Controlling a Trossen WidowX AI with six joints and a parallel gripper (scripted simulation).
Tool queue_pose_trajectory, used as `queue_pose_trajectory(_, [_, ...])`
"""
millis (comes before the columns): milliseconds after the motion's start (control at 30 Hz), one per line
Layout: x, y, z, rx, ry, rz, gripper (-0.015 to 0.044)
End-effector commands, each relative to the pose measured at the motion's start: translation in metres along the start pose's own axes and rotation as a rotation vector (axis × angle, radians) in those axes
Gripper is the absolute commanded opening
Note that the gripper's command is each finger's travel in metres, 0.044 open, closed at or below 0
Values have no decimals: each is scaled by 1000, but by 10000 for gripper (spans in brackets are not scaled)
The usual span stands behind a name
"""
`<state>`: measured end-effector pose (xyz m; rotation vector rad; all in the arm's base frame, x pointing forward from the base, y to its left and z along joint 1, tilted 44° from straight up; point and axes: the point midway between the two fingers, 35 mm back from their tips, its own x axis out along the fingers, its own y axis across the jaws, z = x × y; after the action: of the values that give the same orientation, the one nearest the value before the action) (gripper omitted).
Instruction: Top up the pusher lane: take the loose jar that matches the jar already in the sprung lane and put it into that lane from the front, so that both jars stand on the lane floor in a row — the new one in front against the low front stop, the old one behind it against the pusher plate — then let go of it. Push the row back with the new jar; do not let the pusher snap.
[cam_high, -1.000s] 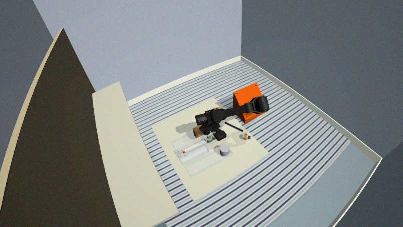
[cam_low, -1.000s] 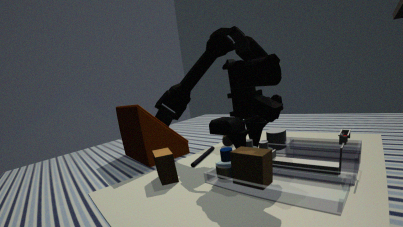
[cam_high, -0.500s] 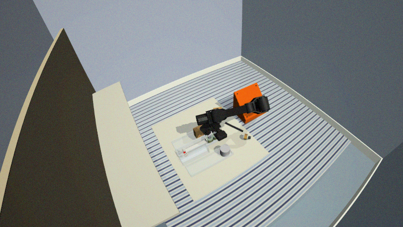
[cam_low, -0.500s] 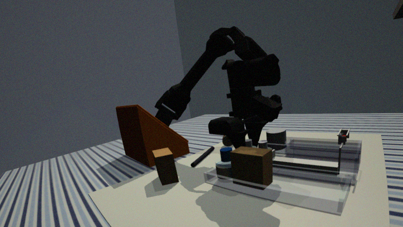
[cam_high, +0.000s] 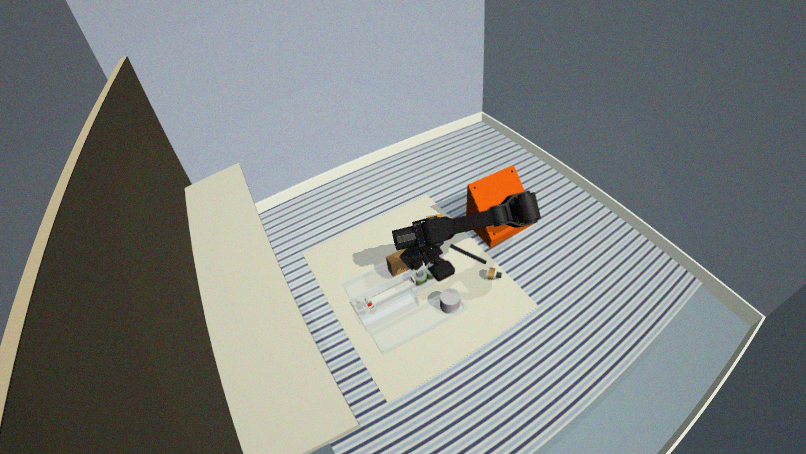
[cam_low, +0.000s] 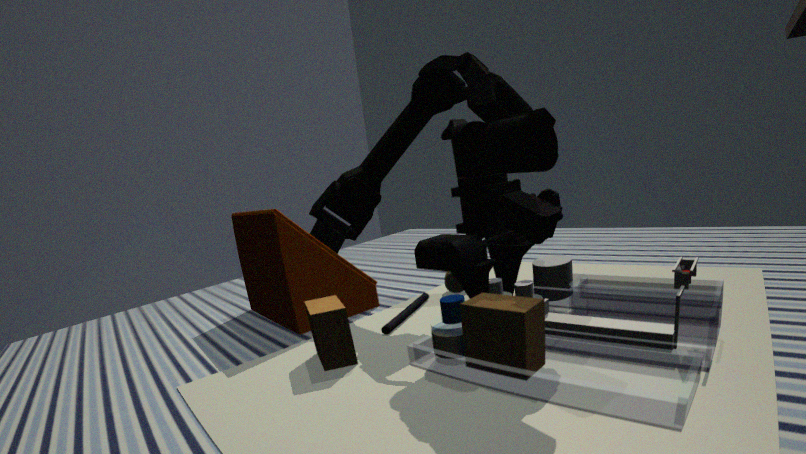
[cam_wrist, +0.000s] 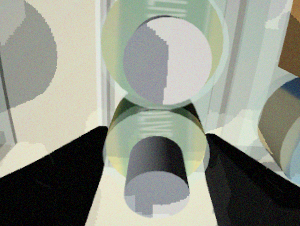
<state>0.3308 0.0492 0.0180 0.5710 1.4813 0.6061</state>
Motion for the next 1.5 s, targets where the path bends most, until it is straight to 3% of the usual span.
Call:
queue_pose_trajectory(0, [0,0,-1,-10,-4,6,0])
queue_pose_trajectory(267, [0,0,-1,-10,-4,6,0])
queue_pose_trajectory(667, [0,0,0,-10,-4,5,308])
queue_pose_trajectory(967, [-20,-1,0,-10,-4,5,308])
queue_pose_trajectory(1467, [-22,-1,-21,-9,-3,4,308])
